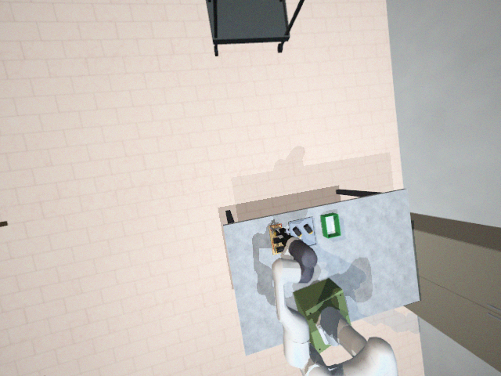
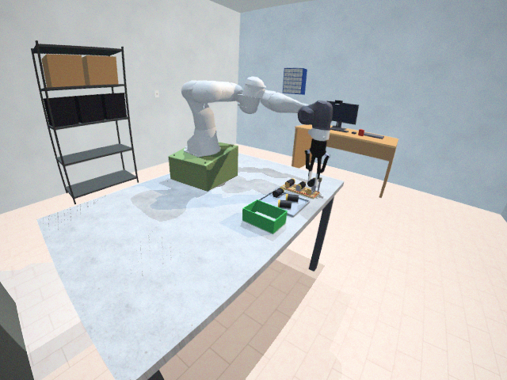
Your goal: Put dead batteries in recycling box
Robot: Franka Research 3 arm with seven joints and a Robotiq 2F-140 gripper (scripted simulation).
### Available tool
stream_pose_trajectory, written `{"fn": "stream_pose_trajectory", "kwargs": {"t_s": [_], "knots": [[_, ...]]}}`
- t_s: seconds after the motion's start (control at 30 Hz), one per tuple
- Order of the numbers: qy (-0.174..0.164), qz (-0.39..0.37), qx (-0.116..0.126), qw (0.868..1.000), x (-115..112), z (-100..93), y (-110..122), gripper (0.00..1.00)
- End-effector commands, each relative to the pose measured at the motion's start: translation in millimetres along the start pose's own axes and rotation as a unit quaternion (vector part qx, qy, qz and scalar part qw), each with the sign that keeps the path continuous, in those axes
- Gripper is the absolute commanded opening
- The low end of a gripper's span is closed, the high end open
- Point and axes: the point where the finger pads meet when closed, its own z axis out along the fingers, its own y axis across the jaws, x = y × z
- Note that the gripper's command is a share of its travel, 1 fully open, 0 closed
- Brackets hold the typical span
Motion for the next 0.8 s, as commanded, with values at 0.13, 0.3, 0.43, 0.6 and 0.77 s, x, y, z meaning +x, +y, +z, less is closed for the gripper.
{"fn": "stream_pose_trajectory", "kwargs": {"t_s": [0.13,0.3,0.43,0.6,0.77], "knots": [[0.000,-0.002,-0.004,1.000,-1.1,-2.4,2.6,0.16],[0.000,-0.002,-0.004,1.000,-1.1,-2.4,2.6,0.16],[0.000,-0.002,-0.004,1.000,-1.1,-2.4,2.6,0.16],[0.000,-0.002,-0.004,1.000,-1.1,-2.4,2.6,0.16],[0.000,-0.002,-0.004,1.000,-1.1,5.7,2.6,0.16]]}}
